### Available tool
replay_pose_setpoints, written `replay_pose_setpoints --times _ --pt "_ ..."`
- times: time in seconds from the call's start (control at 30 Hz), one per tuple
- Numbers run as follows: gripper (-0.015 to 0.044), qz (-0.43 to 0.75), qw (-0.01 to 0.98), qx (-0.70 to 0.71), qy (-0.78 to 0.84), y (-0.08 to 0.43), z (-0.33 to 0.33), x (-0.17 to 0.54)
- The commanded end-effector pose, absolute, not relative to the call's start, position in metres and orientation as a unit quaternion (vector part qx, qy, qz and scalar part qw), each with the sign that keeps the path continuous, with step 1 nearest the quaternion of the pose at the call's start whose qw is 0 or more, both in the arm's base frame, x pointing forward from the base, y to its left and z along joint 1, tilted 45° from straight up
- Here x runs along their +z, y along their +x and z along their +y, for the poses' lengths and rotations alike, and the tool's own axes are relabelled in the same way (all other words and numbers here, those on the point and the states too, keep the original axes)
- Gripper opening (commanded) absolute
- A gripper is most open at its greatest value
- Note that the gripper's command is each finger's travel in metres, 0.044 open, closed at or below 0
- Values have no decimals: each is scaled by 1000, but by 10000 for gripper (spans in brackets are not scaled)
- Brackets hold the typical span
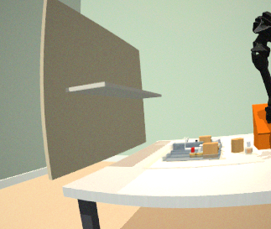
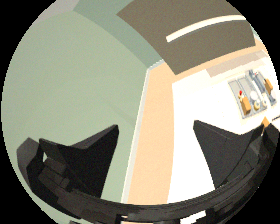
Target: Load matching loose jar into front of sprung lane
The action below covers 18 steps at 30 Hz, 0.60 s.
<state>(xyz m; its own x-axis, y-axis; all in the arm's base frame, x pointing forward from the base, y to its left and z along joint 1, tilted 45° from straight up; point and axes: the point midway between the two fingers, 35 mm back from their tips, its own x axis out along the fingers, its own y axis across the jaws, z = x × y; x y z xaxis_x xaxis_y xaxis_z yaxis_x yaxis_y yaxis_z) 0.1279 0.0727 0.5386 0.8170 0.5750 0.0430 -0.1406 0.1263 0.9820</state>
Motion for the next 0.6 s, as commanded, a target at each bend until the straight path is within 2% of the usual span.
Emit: replay_pose_setpoints --times 0.0,0.03,0.3,0.57 --pt "426 176 733 247 609 127 75 538" --pt "440 173 744 250 595 125 80 535" --pt "440 186 879 268 349 124 163 459" --pt "440 301 912 241 140 163 197 342"
